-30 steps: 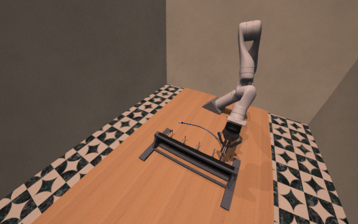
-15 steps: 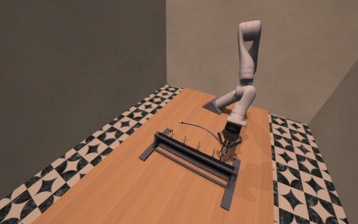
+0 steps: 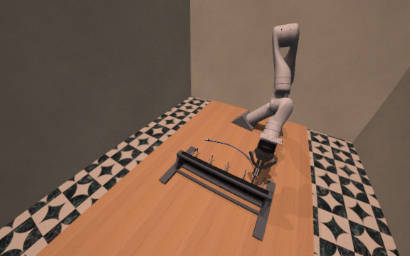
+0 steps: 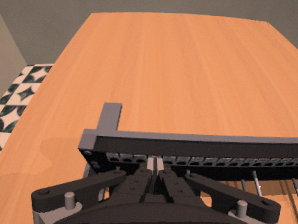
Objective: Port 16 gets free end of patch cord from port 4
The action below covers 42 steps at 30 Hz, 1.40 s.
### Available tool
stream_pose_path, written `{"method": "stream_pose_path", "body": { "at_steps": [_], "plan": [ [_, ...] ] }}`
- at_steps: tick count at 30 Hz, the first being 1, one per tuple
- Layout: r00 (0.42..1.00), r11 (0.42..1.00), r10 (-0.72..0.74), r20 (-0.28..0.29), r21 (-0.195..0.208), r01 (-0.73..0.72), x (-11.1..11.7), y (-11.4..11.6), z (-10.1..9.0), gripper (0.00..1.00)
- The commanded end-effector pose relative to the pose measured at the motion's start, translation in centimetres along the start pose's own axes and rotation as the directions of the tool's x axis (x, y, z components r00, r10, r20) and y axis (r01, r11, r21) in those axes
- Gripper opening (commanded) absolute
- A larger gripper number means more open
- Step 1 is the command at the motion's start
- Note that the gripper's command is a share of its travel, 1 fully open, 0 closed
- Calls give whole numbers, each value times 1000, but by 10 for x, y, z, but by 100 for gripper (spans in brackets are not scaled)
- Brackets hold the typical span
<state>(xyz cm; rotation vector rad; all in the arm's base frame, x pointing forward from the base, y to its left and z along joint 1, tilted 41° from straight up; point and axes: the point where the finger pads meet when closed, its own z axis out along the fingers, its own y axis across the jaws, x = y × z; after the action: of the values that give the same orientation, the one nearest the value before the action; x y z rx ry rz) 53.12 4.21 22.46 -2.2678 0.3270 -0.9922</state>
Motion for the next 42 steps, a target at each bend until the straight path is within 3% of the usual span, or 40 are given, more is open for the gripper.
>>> {"method": "stream_pose_path", "body": {
  "at_steps": [1,42],
  "plan": [
    [1000,1000,-2,2,2,2,0,0,1,0],
    [1000,1000,10,7,4,-10,-1,-1,1,0]
  ]
}}
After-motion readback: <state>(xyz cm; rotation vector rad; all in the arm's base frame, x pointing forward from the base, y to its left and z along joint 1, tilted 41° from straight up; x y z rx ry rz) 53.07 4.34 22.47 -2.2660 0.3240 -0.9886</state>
